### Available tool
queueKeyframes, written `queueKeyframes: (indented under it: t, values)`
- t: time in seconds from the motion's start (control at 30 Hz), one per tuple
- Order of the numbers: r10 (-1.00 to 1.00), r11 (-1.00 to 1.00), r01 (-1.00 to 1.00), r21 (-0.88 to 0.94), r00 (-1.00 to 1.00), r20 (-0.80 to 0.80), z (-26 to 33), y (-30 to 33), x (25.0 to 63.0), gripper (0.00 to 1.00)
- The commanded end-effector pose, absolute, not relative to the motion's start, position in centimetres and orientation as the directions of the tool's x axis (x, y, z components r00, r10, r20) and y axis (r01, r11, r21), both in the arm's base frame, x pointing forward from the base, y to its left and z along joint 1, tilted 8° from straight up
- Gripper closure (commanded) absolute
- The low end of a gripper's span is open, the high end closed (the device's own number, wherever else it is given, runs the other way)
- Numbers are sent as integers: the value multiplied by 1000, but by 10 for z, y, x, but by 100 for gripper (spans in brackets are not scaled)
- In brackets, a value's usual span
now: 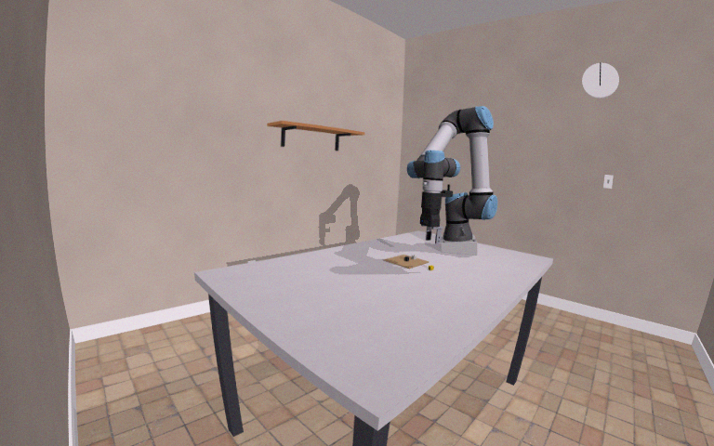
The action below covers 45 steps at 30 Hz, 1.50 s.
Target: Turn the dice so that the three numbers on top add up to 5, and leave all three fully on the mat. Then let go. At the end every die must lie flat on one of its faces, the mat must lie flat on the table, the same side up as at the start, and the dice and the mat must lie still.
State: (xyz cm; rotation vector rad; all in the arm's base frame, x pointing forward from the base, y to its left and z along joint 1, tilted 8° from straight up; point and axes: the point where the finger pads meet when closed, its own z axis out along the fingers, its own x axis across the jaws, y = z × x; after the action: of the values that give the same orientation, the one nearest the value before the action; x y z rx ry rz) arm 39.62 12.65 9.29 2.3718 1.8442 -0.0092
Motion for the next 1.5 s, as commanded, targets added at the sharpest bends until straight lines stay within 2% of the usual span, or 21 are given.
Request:
queueKeyframes:
  t: [0.0,0.13,0.17,1.47]
  values:
    - [959,-259,960,105,269,-88,73,125,396,0]
    - [953,-279,954,107,289,-87,54,124,395,0]
    - [953,-279,954,107,289,-87,54,124,395,36]
    - [953,-279,954,107,289,-87,53,124,395,36]
